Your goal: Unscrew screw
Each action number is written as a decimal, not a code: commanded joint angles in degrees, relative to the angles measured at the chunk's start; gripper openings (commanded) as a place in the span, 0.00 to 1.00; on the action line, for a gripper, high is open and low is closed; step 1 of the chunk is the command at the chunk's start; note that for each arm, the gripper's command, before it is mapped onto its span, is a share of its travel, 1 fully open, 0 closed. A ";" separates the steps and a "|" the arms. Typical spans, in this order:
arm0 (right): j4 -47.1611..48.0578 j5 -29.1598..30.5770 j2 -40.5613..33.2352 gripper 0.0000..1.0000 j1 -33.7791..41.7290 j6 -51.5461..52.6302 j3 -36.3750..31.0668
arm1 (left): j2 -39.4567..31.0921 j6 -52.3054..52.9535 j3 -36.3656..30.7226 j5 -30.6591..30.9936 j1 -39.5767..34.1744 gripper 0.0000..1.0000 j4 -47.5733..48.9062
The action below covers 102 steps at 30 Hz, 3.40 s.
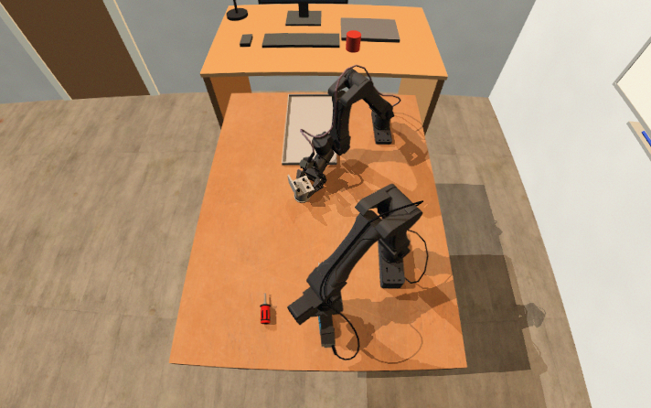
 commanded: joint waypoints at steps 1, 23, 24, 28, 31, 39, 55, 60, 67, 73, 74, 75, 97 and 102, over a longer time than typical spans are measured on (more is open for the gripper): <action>-1.13 -0.23 0.63 0.59 0.31 0.36 -0.96 | -1.76 0.27 -1.01 -0.81 0.40 0.42 -0.44; -1.13 -0.23 0.63 0.59 0.31 0.36 -0.96 | -1.80 0.27 -0.34 -0.82 0.41 0.42 -0.45; -1.13 -0.23 0.63 0.59 0.31 0.36 -0.96 | -1.80 0.27 -0.34 -0.82 0.41 0.42 -0.45; -1.13 -0.23 0.63 0.59 0.31 0.36 -0.96 | -1.80 0.27 -0.34 -0.82 0.41 0.42 -0.45; -1.13 -0.23 0.63 0.59 0.31 0.36 -0.96 | -1.80 0.27 -0.34 -0.82 0.41 0.42 -0.45; -1.13 -0.23 0.63 0.59 0.31 0.36 -0.96 | -2.99 0.27 2.04 -0.83 0.42 0.42 -2.56; -1.13 -0.23 0.63 0.59 0.31 0.36 -0.96 | -5.45 0.25 4.01 -0.84 0.41 0.42 -6.96; -1.13 -0.23 0.63 0.59 0.31 0.36 -0.96 | -6.34 0.26 5.09 -0.83 0.41 0.42 -8.92; -1.13 -0.23 0.63 0.59 0.31 0.36 -0.96 | -6.86 0.27 5.89 -0.83 0.42 0.42 -10.26; -1.13 -0.23 0.63 0.59 0.31 0.36 -0.96 | -7.75 0.25 6.86 -0.83 0.40 0.42 -12.11; -1.13 -0.23 0.63 0.59 0.31 0.36 -0.96 | -7.94 0.25 7.06 -0.84 0.40 0.42 -12.48; -1.13 -0.23 0.63 0.59 0.31 0.36 -0.96 | -8.11 0.24 7.29 -0.84 0.40 0.42 -12.88; -1.13 -0.23 0.63 0.59 0.31 0.36 -0.96 | -10.36 0.25 11.76 -0.83 0.40 0.42 -19.60; -1.13 -0.23 0.63 0.59 0.31 0.36 -0.96 | -10.29 0.26 11.94 -0.83 0.41 0.42 -19.74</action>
